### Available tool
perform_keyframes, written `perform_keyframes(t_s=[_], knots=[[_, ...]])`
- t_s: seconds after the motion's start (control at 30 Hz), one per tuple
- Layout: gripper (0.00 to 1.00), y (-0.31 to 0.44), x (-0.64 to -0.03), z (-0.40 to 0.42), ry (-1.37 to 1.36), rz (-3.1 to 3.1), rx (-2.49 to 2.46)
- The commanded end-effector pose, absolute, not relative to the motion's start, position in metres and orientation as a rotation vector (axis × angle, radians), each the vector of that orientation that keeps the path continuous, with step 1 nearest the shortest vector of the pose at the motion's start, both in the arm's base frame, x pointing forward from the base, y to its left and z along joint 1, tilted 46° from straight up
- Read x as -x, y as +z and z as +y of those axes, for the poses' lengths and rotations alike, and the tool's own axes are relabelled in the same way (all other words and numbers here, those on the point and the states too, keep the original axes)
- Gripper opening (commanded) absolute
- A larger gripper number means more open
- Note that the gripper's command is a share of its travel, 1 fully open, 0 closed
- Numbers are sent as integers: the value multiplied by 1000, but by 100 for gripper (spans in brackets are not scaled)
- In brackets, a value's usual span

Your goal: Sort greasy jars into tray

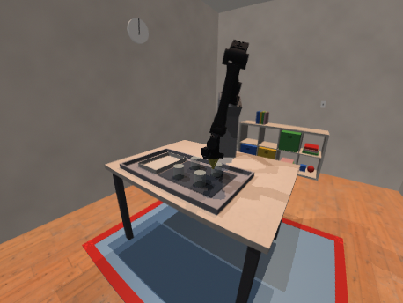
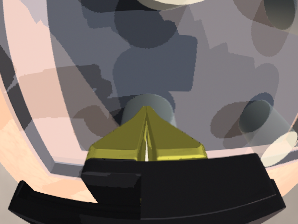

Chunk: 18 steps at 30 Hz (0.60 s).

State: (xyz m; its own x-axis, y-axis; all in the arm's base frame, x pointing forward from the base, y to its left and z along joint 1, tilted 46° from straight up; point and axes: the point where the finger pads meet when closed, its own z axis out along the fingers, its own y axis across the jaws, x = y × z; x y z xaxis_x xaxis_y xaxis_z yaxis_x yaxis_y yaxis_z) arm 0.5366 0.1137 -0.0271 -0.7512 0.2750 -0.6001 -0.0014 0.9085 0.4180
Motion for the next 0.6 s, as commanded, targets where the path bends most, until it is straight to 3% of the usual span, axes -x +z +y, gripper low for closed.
perform_keyframes(t_s=[0.0,0.57], knots=[[0,-37,-522,119,528,2397,-198],[0,-38,-521,119,528,2397,-198]])
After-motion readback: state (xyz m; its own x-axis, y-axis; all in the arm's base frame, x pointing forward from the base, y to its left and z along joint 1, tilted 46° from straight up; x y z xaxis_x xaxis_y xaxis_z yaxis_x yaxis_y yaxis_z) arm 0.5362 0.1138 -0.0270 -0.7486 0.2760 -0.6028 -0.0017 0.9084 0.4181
